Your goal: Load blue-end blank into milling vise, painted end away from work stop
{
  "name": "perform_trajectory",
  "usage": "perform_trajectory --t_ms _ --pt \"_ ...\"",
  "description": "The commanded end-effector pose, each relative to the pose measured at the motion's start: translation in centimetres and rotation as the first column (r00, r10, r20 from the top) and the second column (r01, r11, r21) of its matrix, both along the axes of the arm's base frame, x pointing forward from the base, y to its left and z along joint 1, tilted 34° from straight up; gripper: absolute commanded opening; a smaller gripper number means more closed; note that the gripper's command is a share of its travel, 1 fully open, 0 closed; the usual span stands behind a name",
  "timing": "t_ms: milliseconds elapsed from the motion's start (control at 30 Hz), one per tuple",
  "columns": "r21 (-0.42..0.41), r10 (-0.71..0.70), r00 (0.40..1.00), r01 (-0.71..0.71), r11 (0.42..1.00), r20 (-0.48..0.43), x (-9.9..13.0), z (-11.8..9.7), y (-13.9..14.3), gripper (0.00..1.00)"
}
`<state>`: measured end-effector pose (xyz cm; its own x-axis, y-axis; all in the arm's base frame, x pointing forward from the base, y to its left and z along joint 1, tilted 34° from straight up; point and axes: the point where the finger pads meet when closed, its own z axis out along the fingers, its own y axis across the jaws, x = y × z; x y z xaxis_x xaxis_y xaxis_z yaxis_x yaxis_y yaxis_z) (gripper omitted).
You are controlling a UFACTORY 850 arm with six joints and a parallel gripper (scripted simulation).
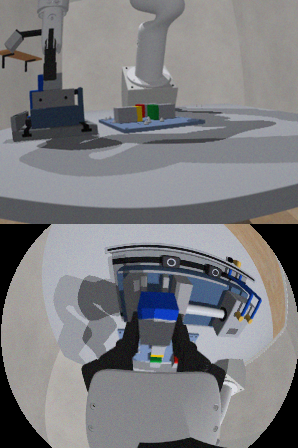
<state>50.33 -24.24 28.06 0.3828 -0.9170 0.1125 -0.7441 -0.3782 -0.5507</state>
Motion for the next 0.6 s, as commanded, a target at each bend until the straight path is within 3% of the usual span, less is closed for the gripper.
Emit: perform_trajectory --t_ms 0,567 --pt "-0.001 0.0 1.0 0.0 1.0 0.001 0.06 0.04 -0.04 0.0" --pt "-0.001 0.0 1.0 0.0 1.0 0.001 0.14 -0.08 -0.02 0.0"
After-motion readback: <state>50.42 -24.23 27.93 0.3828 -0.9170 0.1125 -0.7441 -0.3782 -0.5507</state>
